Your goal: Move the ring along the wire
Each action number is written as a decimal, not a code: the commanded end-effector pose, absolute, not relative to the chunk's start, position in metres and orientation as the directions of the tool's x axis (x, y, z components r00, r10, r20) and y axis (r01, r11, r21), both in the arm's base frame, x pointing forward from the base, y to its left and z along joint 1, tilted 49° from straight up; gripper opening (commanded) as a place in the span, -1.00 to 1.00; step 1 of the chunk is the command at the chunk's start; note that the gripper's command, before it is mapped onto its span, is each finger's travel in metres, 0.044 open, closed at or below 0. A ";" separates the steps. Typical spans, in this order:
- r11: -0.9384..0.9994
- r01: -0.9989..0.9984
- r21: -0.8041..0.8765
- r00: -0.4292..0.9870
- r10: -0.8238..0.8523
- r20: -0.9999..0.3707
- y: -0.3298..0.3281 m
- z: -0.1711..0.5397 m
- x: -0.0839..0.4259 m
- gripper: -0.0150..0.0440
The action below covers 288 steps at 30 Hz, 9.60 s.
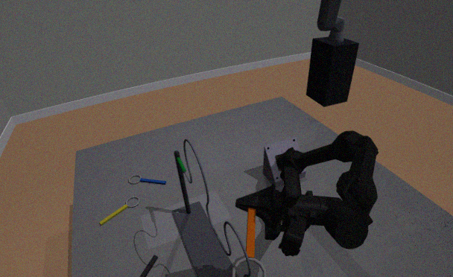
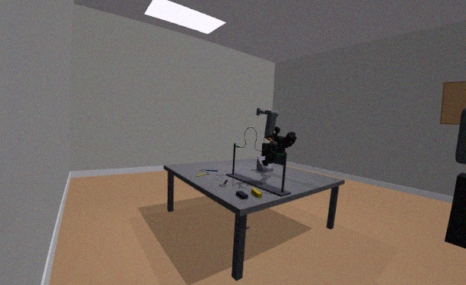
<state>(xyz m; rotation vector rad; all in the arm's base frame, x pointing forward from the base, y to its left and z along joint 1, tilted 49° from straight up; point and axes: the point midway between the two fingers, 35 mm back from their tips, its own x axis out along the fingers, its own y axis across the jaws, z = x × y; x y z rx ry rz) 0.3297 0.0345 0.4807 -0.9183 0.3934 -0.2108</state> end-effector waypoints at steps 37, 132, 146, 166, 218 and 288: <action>0.993 -0.056 -0.107 0.895 0.002 -0.447 0.079 0.457 0.328 -1.00; -0.315 -0.024 0.949 0.829 0.523 0.195 0.147 0.541 0.320 -1.00; -0.573 0.003 0.819 0.828 0.460 0.319 0.138 0.558 0.319 -1.00; -0.850 0.043 0.525 0.832 0.322 0.452 0.119 0.576 0.320 -1.00; -0.699 0.039 0.714 0.825 0.425 0.372 0.185 0.543 0.316 -1.00; 0.650 -0.020 0.759 0.862 0.396 -0.317 0.192 0.331 0.327 -1.00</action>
